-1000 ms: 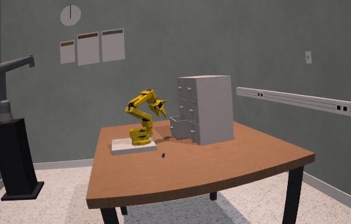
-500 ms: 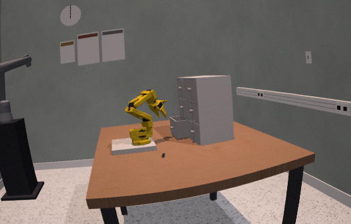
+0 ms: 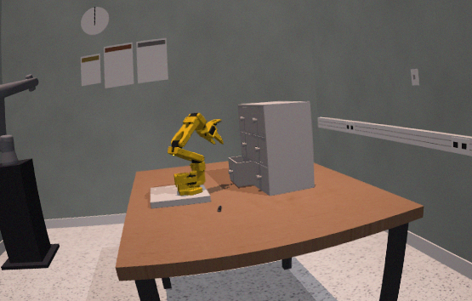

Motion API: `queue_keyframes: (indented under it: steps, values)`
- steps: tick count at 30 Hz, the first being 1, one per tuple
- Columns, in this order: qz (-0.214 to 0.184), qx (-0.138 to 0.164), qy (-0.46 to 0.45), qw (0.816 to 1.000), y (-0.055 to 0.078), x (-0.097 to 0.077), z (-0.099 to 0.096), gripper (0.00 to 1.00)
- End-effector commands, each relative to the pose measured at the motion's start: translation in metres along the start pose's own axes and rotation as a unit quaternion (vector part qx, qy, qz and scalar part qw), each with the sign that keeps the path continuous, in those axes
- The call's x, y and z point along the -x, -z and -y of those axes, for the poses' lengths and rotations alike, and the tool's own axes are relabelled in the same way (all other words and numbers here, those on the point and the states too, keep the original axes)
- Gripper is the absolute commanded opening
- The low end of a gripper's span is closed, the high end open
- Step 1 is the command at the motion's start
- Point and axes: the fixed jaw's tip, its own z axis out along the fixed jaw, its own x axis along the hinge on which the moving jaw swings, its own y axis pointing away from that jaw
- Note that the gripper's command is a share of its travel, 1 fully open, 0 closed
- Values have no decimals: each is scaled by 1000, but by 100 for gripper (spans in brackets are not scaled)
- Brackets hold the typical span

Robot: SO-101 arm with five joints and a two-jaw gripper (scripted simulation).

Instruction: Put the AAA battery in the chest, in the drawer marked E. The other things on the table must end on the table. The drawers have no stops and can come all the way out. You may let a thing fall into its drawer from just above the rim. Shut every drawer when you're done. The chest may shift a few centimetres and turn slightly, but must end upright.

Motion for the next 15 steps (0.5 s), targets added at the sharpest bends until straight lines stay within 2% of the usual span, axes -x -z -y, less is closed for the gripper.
queue_keyframes:
  steps: [1,6,8,9,15]
  values:
    - [79,-8,-11,997,35,22,3,20]
    - [178,-13,-14,984,78,36,4,20]
    - [178,-13,-14,984,78,36,4,20]
    - [191,-14,-15,981,85,37,4,20]
    - [191,-14,-15,981,85,37,4,19]
